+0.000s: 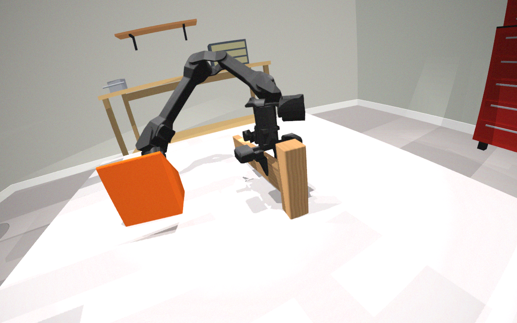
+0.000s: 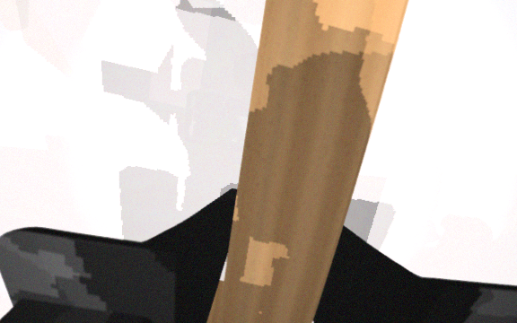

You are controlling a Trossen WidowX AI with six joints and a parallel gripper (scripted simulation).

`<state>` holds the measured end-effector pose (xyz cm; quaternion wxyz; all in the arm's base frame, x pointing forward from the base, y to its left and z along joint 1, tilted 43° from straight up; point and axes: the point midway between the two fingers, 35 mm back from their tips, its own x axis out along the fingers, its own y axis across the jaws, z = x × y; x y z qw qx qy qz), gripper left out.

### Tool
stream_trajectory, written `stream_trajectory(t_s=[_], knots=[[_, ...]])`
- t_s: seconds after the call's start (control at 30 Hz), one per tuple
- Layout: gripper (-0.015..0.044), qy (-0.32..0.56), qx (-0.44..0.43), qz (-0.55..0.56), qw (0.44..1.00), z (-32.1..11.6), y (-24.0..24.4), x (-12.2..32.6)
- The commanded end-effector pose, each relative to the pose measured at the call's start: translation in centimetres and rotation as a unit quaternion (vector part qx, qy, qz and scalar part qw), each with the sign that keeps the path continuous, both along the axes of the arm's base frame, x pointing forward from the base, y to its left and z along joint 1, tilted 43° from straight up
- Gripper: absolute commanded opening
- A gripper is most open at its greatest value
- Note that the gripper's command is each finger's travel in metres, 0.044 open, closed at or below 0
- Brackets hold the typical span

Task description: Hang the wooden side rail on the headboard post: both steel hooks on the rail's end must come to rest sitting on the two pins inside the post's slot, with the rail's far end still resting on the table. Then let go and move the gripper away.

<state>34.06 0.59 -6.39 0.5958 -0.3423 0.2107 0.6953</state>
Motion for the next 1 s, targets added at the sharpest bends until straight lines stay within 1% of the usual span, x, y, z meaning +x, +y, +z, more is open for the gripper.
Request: stream_trajectory(t_s=[0.0, 0.97], knots=[[0.0, -0.004, -0.004, -0.004, 1.0, -0.01, -0.74, 0.2], [0.0, -0.004, -0.004, -0.004, 1.0, -0.19, -0.96, 0.21]])
